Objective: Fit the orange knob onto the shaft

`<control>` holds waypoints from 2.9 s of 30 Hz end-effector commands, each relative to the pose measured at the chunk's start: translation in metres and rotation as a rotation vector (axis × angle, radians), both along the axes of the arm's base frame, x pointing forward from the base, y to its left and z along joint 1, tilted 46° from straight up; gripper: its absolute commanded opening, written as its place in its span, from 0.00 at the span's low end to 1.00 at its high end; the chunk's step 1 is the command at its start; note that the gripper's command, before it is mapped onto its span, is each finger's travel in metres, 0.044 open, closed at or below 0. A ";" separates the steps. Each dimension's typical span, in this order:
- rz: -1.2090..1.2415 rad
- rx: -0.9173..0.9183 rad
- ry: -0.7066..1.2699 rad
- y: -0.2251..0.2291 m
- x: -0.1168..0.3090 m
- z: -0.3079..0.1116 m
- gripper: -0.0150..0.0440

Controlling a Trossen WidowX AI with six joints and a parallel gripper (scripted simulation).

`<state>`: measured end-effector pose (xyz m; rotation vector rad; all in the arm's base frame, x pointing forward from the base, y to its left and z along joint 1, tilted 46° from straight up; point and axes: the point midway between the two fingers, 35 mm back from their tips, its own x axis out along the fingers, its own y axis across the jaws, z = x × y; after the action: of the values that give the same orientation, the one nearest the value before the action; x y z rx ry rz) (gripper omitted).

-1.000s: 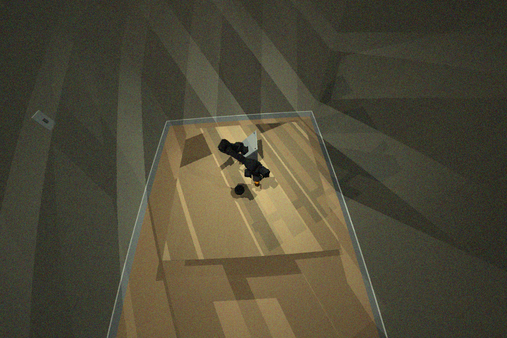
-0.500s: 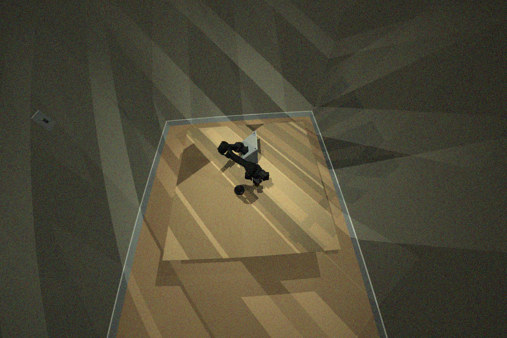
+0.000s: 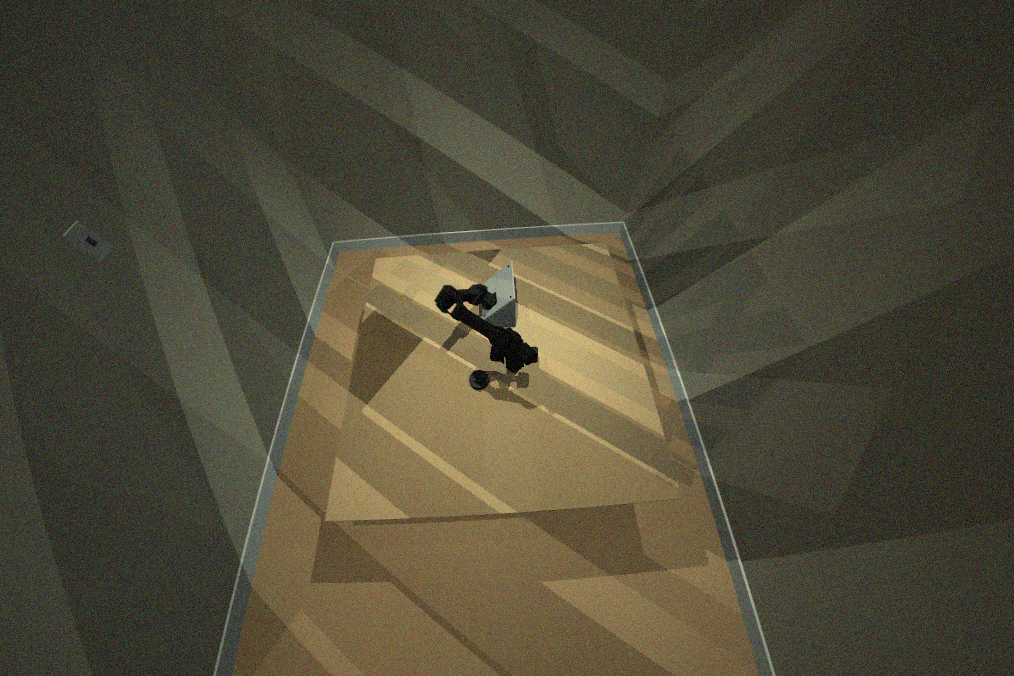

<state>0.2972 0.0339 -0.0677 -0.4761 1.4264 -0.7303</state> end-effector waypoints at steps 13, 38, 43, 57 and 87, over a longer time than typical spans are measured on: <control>0.001 -0.008 0.012 -0.022 -0.002 -0.021 1.00; 0.001 -0.011 0.014 -0.042 -0.004 -0.039 0.73; 0.001 -0.011 0.014 -0.042 -0.004 -0.039 0.54; 0.004 -0.002 0.014 -0.013 0.004 -0.018 0.25; 0.005 0.006 0.016 0.043 0.012 0.065 0.25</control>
<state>0.3039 0.0855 -0.0101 -0.4866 1.4473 -0.7250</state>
